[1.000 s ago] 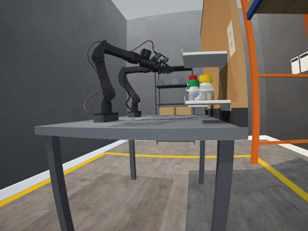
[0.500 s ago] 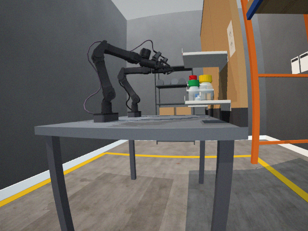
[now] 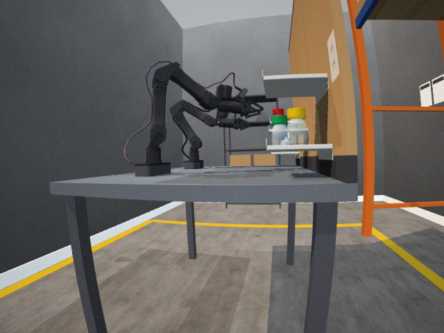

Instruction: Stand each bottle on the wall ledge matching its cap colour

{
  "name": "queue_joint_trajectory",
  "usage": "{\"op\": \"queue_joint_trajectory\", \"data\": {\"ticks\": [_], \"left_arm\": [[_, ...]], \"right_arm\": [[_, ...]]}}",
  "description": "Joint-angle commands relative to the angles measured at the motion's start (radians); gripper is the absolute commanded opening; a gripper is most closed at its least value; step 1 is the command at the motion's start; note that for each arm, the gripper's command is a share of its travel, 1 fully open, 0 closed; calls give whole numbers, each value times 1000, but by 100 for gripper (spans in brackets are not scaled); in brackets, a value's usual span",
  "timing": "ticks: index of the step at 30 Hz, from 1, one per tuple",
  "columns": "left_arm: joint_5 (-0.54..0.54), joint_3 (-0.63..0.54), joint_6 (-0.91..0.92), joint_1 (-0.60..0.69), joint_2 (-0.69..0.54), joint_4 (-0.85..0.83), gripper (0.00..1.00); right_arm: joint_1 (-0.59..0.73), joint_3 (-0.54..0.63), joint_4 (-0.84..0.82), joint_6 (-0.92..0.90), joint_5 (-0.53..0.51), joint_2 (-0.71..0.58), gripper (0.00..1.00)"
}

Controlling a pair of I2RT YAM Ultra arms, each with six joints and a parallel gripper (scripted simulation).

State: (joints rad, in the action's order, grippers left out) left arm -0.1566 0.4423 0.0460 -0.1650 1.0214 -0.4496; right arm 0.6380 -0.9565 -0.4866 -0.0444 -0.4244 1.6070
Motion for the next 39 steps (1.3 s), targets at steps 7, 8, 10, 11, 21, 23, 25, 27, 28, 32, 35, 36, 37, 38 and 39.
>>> {"op": "queue_joint_trajectory", "data": {"ticks": [7,8,10,11,21,23,25,27,28,32,35,36,37,38,39], "left_arm": [[31,-94,-1,-2,89,-257,100],[34,-100,-2,5,96,-267,100],[36,-108,-3,10,108,-279,100],[27,-112,-3,12,113,-269,100],[26,-108,-3,12,118,-274,100],[26,-108,-3,12,118,-274,100],[27,-103,-1,6,109,-275,100],[27,-103,-1,6,109,-275,100],[27,-103,-1,6,109,-275,100],[27,-103,-1,6,109,-275,100],[27,-103,-1,6,109,-275,100],[27,-103,-1,6,109,-275,100],[27,-103,-1,6,109,-275,100],[27,-103,-1,6,109,-275,100],[27,-103,-1,6,109,-275,100]], "right_arm": [[-39,-31,-316,49,73,148,81],[-41,-35,-328,51,76,164,81],[-44,-42,-341,52,78,185,81],[-46,-46,-329,52,78,195,81],[-44,-47,-332,49,70,190,81],[-40,-39,-331,45,71,192,81],[-40,-39,-331,45,71,192,81],[-46,-62,-314,45,71,176,81],[-48,-74,-288,46,80,175,81],[-50,-124,-237,46,83,172,81],[-51,-137,-224,46,84,172,81],[-52,-154,-214,45,85,190,81],[-54,-161,-212,45,86,194,81],[-55,-168,-209,45,88,202,81],[-56,-175,-207,45,89,214,81]]}}
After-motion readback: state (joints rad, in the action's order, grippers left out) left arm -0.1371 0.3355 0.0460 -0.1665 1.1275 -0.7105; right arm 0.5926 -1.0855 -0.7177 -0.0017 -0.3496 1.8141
